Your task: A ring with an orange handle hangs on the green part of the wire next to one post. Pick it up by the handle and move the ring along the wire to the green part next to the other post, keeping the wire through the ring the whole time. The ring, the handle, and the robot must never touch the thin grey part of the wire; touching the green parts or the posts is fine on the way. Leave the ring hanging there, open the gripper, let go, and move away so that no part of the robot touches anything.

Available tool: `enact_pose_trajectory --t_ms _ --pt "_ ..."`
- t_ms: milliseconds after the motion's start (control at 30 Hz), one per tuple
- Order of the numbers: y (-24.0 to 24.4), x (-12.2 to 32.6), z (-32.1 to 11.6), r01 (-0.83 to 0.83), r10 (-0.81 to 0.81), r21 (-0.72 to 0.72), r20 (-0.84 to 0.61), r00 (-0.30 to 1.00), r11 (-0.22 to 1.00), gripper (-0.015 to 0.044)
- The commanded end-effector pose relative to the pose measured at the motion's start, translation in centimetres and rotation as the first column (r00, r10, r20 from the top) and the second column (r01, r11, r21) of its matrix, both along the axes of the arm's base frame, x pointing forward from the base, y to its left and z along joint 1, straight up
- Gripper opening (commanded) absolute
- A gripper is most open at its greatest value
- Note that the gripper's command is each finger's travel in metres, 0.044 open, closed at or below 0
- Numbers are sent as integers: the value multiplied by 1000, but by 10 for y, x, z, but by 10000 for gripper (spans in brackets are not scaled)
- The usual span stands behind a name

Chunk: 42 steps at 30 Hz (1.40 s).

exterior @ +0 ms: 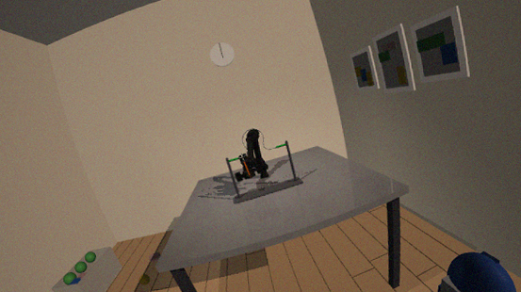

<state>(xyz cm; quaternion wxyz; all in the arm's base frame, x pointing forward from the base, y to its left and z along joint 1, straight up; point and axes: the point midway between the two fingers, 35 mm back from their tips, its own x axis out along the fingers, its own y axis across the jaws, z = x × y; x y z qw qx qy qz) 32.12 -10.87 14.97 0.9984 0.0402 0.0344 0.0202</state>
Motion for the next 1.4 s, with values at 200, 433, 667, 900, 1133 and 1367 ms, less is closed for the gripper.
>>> enact_pose_trajectory --t_ms 200,433,667,900,1133,1367 --pt "24 -1 3 0 0 121 1 1000 993 -150" --pt "48 -1 9 -3 3 256 2 1000 967 -150" --pt "70 -2 19 -7 8 386 -1 1000 923 -150" --pt "85 -10 29 -16 45 480 -49 998 877 -150" --pt "101 -21 42 -24 107 584 -108 988 812 -150" --pt "116 -34 59 -31 189 687 -156 969 726 -150"
